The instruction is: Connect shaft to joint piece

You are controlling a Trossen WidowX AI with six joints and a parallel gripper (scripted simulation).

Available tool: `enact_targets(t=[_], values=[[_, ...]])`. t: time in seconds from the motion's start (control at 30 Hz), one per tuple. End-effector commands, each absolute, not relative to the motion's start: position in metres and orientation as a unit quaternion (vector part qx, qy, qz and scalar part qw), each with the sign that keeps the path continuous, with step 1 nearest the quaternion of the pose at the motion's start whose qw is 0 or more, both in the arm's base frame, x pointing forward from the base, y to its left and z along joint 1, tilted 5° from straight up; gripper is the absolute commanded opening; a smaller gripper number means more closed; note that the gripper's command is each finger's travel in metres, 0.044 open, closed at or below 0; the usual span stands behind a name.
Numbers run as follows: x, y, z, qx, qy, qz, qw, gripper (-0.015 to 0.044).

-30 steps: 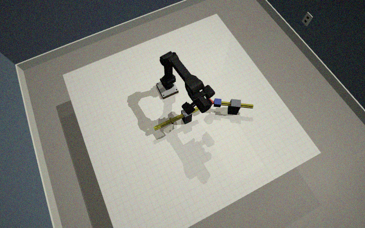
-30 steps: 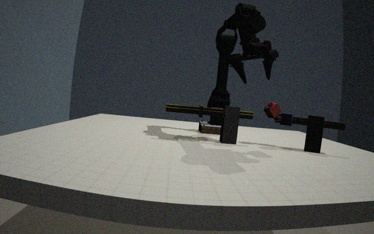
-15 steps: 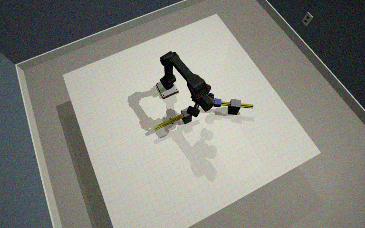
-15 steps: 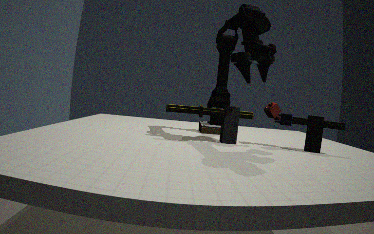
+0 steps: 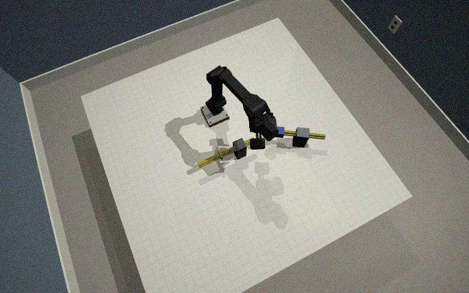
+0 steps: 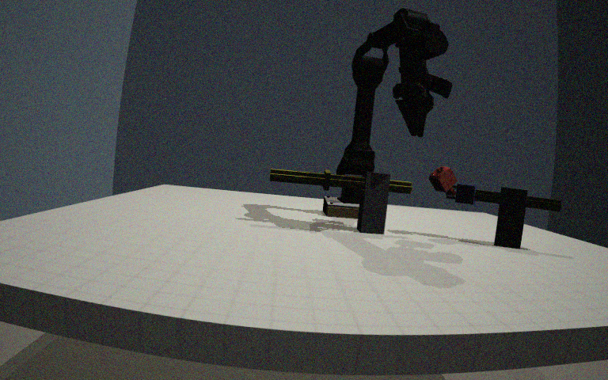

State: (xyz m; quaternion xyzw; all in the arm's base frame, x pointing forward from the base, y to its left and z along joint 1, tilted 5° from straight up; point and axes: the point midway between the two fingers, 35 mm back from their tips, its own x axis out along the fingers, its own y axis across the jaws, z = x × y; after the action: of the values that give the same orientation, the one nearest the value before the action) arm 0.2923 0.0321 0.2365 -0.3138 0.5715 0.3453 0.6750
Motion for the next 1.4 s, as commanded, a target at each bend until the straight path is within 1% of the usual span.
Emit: enact_targets(t=[0.0,0.63,0.87,1.37], values=[[0.293,0.032,0.235,-0.366,0.553,0.376,0.647,0.0440],[0.294,0.035,0.231,-0.565,0.443,0.498,0.486,0.0440],[0.294,0.035,0.229,-0.566,0.442,0.499,0.485,0.0440],[0.303,0.035,0.176,-0.563,0.444,0.500,0.486,0.0440]])
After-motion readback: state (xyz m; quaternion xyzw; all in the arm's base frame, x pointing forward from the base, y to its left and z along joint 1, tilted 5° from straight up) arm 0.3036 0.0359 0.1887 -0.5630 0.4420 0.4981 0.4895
